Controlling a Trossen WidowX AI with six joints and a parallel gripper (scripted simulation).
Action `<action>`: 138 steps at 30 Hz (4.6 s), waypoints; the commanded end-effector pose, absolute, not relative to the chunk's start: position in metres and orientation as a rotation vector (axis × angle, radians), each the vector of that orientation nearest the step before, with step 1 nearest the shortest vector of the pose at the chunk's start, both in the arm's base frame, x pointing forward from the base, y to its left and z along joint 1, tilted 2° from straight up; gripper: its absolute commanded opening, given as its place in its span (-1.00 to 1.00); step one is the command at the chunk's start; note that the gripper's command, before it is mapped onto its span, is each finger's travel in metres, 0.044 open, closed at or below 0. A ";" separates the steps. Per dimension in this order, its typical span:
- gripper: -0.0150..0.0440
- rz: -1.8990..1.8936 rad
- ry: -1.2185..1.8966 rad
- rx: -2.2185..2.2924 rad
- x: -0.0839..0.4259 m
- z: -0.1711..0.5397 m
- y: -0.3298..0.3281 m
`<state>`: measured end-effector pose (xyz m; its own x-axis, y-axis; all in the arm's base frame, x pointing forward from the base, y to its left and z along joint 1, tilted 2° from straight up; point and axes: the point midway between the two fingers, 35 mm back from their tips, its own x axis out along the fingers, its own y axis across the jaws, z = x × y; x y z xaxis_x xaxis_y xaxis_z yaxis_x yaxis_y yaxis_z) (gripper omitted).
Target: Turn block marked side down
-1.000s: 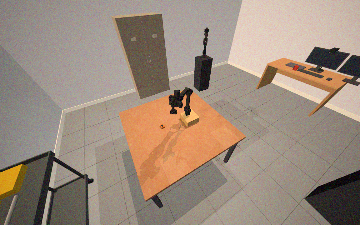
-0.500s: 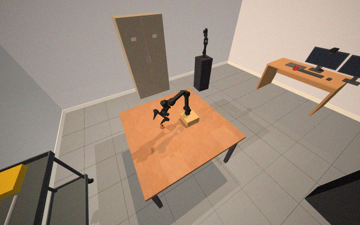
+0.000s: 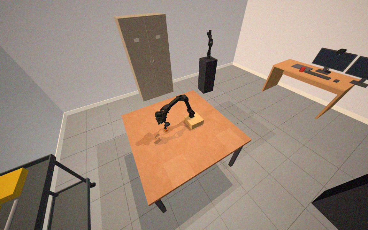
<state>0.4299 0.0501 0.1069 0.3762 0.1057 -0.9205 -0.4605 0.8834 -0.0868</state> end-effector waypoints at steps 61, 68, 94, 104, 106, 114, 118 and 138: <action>0.35 0.080 1.542 -0.043 0.387 -0.035 -0.002; 0.19 0.080 1.542 -0.043 0.387 -0.035 -0.002; -0.49 0.079 1.426 -0.034 0.390 -0.012 -0.003; -0.49 0.079 1.270 -0.027 0.391 -0.017 -0.004; -0.49 0.080 1.239 -0.026 0.391 -0.018 -0.004; -0.49 0.081 1.116 -0.021 0.388 -0.018 -0.004; -0.49 0.082 1.055 -0.019 0.386 -0.016 -0.004; -0.49 0.080 0.820 -0.009 0.393 -0.033 -0.004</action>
<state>0.3931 -0.0048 -0.0255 0.6564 0.0603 -0.7520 -0.0742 0.9971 0.0151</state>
